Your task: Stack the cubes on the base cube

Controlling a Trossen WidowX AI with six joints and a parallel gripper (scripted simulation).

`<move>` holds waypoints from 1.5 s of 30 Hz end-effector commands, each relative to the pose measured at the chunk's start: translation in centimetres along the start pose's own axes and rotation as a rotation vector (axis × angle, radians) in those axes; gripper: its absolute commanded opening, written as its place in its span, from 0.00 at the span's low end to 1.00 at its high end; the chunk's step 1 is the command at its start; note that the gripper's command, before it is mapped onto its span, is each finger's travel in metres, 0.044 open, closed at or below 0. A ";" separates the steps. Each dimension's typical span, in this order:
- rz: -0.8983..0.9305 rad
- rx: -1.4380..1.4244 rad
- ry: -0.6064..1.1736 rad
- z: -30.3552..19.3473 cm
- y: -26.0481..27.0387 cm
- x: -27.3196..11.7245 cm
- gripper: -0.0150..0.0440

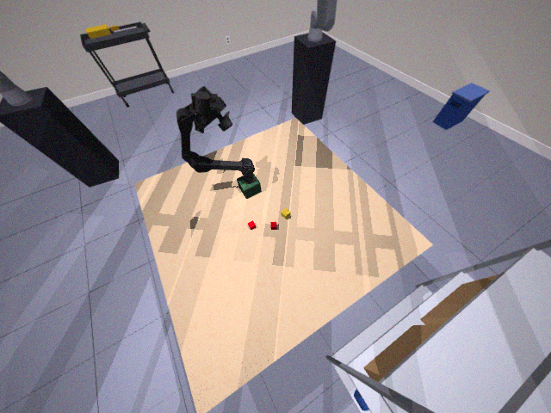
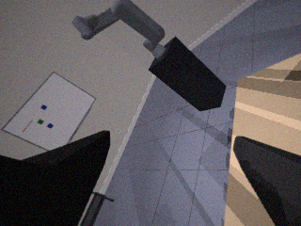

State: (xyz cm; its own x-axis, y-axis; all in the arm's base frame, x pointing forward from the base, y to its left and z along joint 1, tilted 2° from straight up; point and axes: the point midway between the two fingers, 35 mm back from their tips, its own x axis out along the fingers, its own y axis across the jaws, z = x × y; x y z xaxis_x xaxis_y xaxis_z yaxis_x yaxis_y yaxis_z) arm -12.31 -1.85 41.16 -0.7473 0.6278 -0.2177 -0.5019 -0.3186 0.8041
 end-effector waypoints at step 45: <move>-1.332 -0.273 0.388 14.3 -37.8 -15.2 0.70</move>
State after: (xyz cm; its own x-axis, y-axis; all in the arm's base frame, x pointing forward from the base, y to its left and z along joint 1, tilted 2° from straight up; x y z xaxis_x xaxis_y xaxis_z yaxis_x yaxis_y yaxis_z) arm 22.27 13.02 24.01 0.2940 0.4234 -0.8569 -0.9507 0.2222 -0.2164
